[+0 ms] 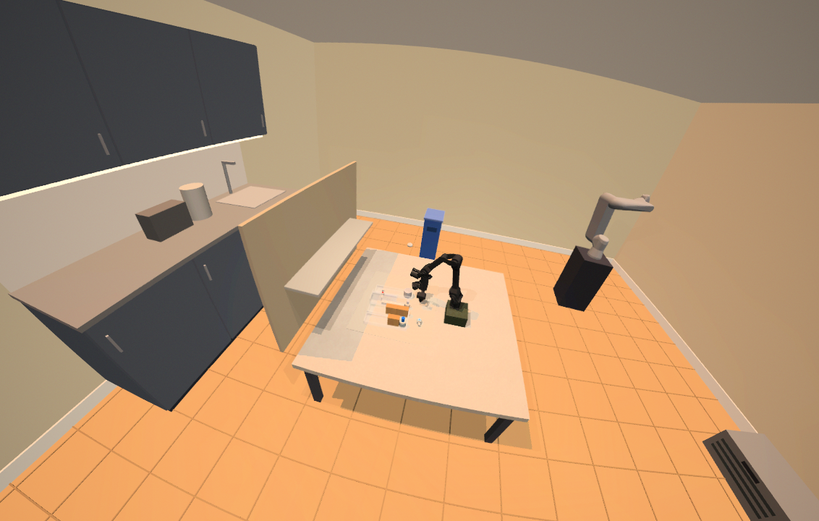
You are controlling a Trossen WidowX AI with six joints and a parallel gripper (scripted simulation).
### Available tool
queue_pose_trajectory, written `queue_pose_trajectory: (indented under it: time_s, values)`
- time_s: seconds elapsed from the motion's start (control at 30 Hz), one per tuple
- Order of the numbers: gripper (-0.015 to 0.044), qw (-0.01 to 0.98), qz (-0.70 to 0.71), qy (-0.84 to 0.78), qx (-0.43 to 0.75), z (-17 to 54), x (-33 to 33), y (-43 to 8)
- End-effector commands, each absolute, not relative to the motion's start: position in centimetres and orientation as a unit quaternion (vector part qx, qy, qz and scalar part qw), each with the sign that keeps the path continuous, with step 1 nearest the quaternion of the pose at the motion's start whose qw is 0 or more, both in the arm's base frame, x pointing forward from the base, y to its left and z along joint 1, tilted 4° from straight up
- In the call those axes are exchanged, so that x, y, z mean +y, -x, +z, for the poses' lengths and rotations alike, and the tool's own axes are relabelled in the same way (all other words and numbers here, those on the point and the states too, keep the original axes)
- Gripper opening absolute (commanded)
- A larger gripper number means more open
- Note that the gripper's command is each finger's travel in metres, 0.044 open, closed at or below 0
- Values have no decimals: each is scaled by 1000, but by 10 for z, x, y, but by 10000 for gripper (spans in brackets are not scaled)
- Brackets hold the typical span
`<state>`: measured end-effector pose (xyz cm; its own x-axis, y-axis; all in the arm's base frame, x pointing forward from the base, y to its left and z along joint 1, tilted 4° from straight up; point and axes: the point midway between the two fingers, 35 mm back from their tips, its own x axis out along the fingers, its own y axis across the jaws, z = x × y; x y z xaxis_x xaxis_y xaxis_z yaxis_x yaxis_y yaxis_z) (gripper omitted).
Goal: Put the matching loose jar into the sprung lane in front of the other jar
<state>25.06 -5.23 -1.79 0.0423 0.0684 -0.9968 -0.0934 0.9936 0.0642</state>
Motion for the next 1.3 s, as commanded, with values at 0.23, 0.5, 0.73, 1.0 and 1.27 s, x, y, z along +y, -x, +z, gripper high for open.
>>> queue_pose_trajectory:
  time_s: [0.23, 0.5, 0.73, 1.0, 1.27]
  values:
    - [335, 719, 54, 8, 692, -27, -52, -248]
    - [164, 719, 54, 8, 692, -27, -52, -248]
    - [59, 719, 54, 8, 692, -22, -53, -249]
    - [0, 720, 54, 9, 692, 35, -63, -248]
    - [0, 719, 53, 9, 693, 77, -68, -239]
